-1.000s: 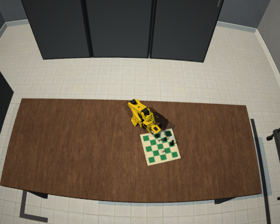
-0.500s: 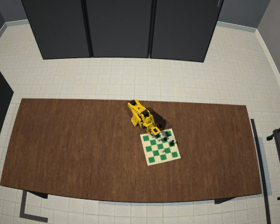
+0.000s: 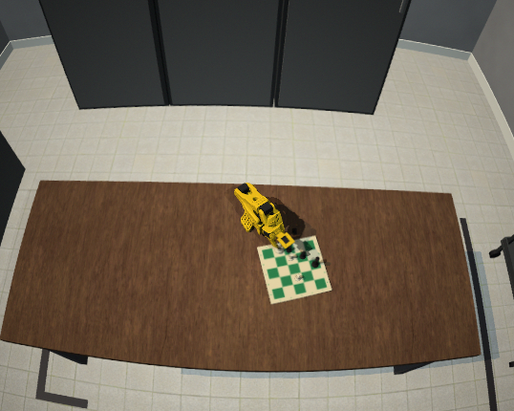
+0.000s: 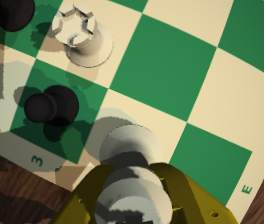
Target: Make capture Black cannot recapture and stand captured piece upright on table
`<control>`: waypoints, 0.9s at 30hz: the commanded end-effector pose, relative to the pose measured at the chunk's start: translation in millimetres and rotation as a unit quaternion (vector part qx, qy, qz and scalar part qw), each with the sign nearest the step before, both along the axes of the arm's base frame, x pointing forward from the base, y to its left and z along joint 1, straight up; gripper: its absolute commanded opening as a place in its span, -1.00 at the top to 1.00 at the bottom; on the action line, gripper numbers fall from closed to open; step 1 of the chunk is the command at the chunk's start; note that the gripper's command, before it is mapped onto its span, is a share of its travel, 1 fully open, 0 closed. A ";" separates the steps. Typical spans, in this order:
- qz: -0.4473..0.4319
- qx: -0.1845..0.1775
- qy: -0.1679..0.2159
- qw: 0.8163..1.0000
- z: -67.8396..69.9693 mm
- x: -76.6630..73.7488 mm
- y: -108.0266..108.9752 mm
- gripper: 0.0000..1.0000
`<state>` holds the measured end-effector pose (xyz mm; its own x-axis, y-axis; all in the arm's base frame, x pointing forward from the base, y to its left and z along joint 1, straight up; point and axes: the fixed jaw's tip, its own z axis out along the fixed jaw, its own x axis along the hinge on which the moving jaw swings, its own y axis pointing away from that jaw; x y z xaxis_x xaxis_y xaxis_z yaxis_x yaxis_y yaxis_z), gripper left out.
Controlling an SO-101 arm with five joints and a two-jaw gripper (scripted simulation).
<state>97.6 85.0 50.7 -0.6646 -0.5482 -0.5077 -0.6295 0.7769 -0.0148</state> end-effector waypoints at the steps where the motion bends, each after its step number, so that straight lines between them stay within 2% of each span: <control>1: 0.002 0.003 -0.001 1.000 -1.6 0.6 2.2 1.00; 27: 0.001 0.003 -0.001 1.000 -3.3 0.4 1.8 1.00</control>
<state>99.9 86.8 49.9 -0.6591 -0.5440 -0.5193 -0.6294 0.7770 -0.0151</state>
